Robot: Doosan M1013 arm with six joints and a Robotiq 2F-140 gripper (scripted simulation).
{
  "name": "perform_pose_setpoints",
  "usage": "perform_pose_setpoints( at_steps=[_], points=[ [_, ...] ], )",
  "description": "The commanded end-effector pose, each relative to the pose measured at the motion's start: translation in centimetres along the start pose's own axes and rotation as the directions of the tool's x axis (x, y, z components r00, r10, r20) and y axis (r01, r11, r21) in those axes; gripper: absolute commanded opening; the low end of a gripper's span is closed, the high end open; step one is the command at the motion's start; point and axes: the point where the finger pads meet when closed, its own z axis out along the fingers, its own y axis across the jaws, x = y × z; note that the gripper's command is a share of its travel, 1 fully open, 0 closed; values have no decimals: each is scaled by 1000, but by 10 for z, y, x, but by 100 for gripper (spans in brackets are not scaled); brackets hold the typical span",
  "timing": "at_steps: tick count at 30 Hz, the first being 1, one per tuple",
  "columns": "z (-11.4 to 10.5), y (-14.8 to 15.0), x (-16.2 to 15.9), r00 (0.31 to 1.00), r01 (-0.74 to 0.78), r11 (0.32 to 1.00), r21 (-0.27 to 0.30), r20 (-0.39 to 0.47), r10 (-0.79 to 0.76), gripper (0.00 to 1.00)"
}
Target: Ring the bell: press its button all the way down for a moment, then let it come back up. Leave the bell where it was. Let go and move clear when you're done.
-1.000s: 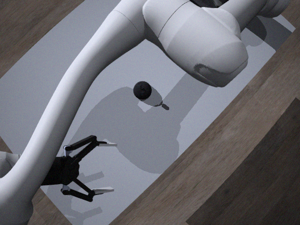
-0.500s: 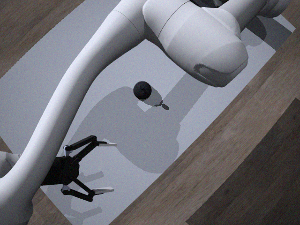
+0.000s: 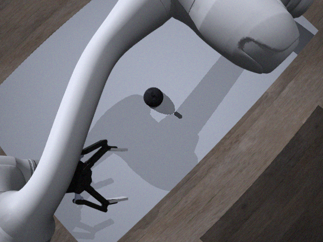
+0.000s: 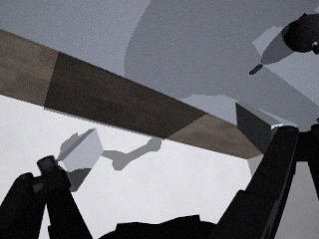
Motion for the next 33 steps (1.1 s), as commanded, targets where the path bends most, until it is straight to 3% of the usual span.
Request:
perform_pose_setpoints(
  at_steps=[1,4,6,11,12,16,17,19,21,23,33],
  points=[
    [8,19,-2,988,110,994,23,-114,-106,100],
    [8,19,-2,988,110,994,23,-114,-106,100],
    [17,47,-4,956,214,977,-17,-203,-213,100],
    [24,68,-6,923,283,957,-57,-255,-288,100],
    [30,89,-7,887,341,935,-101,-294,-355,100],
    [37,112,-9,842,399,904,-154,-328,-428,100],
    [43,132,-11,800,445,872,-203,-349,-489,100],
    [48,149,-13,761,480,842,-246,-361,-539,100],
    [48,149,-13,761,480,842,-246,-361,-539,100],
    [58,184,-17,677,541,771,-335,-370,-636,100],
    [89,279,-30,420,643,513,-569,-298,-857,100]
  ],
)
